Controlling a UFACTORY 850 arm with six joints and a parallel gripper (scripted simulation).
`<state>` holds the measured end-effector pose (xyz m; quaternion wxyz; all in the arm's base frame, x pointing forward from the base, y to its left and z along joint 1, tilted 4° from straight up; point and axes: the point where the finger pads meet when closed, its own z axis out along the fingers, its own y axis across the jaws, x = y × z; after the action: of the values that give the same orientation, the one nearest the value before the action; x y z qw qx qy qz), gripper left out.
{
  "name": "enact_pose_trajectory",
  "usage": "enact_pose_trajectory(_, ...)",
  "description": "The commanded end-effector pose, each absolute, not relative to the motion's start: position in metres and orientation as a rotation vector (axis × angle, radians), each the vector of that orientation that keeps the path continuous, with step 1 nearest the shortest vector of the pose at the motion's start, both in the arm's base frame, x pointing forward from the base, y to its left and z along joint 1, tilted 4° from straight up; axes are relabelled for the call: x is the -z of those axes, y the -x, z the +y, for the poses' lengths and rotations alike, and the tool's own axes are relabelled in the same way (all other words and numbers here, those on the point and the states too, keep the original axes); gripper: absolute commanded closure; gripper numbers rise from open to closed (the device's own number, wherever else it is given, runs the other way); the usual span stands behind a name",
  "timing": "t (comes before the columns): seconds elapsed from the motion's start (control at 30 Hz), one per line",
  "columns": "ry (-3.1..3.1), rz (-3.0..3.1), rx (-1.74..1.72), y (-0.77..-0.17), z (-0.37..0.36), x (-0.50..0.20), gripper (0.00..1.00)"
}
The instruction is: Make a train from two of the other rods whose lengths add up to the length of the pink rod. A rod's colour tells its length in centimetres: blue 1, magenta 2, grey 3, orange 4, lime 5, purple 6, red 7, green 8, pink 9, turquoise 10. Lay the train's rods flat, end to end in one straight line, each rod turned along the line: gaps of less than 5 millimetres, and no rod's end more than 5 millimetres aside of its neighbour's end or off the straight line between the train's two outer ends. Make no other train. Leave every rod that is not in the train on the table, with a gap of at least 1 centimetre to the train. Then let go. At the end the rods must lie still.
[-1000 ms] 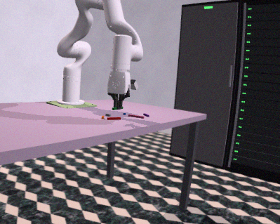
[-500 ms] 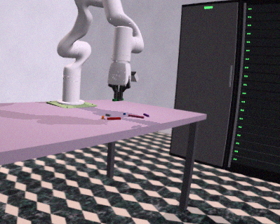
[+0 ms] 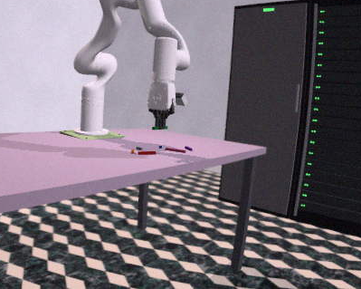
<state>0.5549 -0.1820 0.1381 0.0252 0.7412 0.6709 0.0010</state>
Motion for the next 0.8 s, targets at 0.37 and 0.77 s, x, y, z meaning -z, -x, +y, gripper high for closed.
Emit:
enact_pose_trajectory(0.37,-2.621,1.614,-0.007,-0.522,-0.048,-0.132,0.96)
enact_pose_trajectory(0.77,-2.748,1.389,-0.018,-0.493,0.006,-0.128,0.96)
